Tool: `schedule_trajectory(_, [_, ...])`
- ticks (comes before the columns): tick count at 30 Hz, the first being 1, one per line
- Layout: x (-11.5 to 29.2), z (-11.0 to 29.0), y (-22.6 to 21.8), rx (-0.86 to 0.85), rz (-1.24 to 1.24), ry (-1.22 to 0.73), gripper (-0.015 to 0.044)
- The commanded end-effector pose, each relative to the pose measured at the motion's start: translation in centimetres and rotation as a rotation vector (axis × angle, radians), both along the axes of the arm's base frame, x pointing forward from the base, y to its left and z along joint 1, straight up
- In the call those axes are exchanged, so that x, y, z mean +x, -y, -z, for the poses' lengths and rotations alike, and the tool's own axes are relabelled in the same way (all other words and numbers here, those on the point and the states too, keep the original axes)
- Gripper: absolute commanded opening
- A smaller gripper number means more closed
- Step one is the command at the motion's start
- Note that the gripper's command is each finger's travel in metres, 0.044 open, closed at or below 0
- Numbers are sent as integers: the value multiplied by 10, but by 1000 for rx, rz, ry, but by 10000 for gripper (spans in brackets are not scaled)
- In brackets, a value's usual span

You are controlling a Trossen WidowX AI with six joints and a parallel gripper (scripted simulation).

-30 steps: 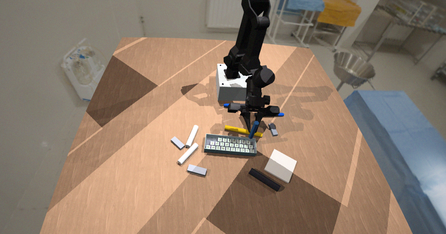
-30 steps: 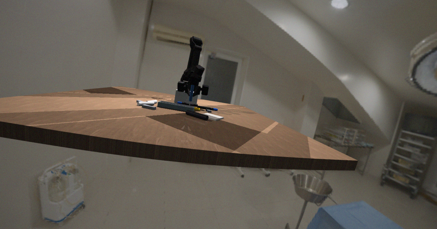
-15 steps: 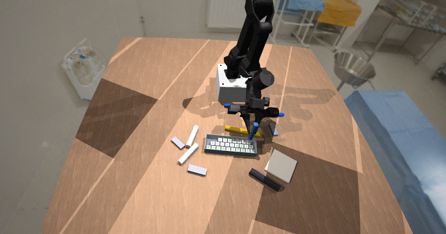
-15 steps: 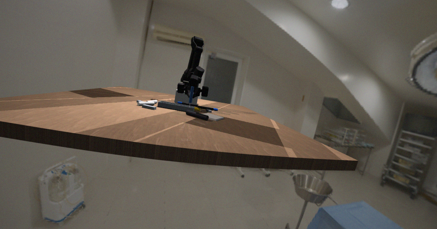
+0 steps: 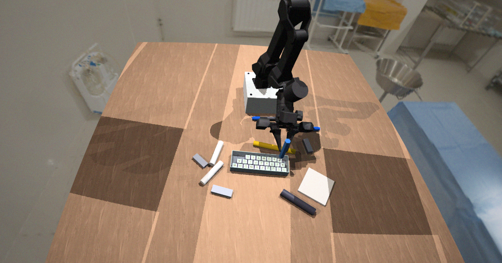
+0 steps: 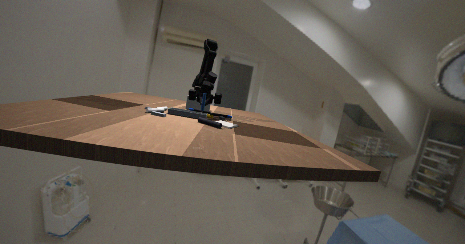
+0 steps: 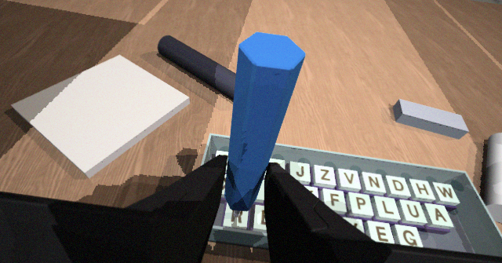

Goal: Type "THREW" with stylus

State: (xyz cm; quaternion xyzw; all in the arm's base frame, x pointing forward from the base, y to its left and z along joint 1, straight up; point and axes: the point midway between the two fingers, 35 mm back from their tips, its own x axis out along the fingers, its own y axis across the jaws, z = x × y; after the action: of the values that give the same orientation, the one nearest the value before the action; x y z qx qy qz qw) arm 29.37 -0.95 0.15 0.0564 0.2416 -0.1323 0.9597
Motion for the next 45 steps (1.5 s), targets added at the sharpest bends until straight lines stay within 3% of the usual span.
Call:
schedule_trajectory(1, [-1, 1, 0, 1, 2, -2, 81])
schedule_trajectory(35, [-1, -35, 0, -1, 1, -3, 84])
schedule_trajectory(45, [-1, -35, 3, -1, 2, -5, 0])
